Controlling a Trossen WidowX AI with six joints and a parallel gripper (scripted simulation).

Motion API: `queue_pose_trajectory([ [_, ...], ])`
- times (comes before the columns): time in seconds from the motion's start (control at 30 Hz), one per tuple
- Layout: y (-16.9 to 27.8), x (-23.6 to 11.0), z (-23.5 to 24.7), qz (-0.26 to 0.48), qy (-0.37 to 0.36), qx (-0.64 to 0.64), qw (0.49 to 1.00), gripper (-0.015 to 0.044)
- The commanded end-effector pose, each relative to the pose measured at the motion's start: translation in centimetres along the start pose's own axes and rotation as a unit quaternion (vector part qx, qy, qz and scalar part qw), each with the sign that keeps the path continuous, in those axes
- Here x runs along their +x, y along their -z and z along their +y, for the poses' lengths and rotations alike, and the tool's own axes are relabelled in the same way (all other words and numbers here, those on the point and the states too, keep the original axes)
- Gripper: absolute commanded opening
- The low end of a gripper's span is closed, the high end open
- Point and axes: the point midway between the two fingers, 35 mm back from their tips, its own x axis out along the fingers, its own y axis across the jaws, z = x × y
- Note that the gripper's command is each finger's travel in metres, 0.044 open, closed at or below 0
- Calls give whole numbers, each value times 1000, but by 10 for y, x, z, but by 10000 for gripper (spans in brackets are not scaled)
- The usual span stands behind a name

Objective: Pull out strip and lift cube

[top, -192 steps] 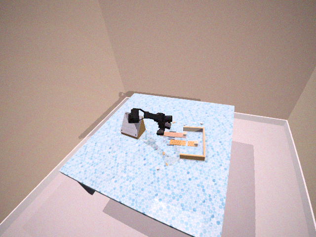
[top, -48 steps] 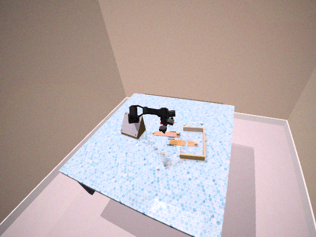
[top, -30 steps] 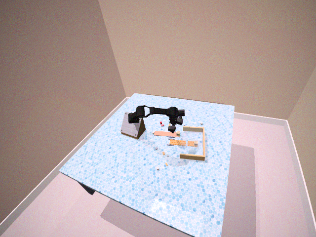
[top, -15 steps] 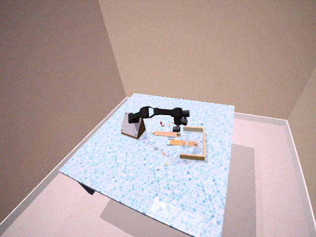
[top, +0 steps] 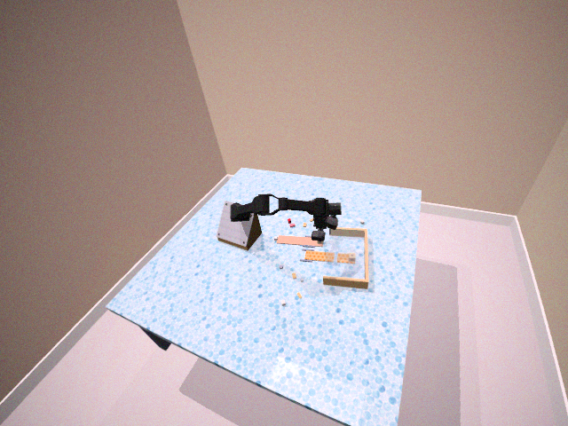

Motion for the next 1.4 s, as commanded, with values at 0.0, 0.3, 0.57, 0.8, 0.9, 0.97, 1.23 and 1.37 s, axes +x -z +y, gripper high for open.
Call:
queue_pose_trajectory([
  [0.0,4,12,2,8,3,-7,1000,250],
  [0.3,5,27,2,8,4,-7,1000,250],
  [0.57,5,31,2,8,4,-6,1000,250],
  [0.8,5,31,2,8,4,-6,1000,250],
  [0.9,4,28,1,6,1,-3,1000,171],
  [0.97,4,28,1,6,1,-3,1000,138],
  [1.23,4,28,1,6,1,-3,1000,46],
  [1.37,12,21,2,6,1,-4,1000,0],
])
